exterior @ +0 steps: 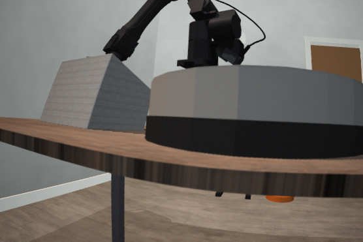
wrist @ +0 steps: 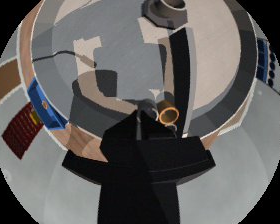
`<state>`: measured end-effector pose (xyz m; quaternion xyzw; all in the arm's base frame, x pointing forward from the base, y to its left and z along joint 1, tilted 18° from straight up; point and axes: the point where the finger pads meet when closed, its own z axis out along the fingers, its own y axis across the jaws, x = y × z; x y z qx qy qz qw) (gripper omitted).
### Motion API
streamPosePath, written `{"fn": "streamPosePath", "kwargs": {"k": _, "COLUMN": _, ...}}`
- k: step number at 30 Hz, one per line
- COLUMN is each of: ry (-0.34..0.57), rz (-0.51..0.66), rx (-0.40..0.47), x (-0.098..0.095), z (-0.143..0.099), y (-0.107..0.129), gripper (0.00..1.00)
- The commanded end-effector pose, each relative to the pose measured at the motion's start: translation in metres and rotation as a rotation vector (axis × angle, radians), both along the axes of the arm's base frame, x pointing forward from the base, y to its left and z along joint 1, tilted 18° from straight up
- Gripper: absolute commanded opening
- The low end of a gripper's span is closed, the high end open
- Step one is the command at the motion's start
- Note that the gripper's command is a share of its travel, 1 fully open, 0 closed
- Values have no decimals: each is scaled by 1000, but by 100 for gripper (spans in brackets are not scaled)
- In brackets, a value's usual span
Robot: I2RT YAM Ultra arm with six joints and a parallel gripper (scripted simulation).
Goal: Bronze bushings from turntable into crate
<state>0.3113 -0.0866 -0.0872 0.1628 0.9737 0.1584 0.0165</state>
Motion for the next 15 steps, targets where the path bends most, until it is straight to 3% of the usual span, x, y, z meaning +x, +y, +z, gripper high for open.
{"fn": "streamPosePath", "kwargs": {"k": 1, "ry": -26, "rz": -8, "rx": -27, "x": 7, "z": 16, "y": -13, "gripper": 0}}
{"fn": "streamPosePath", "kwargs": {"k": 15, "ry": -26, "rz": -8, "rx": -27, "x": 1, "z": 66, "y": -28, "gripper": 0}}
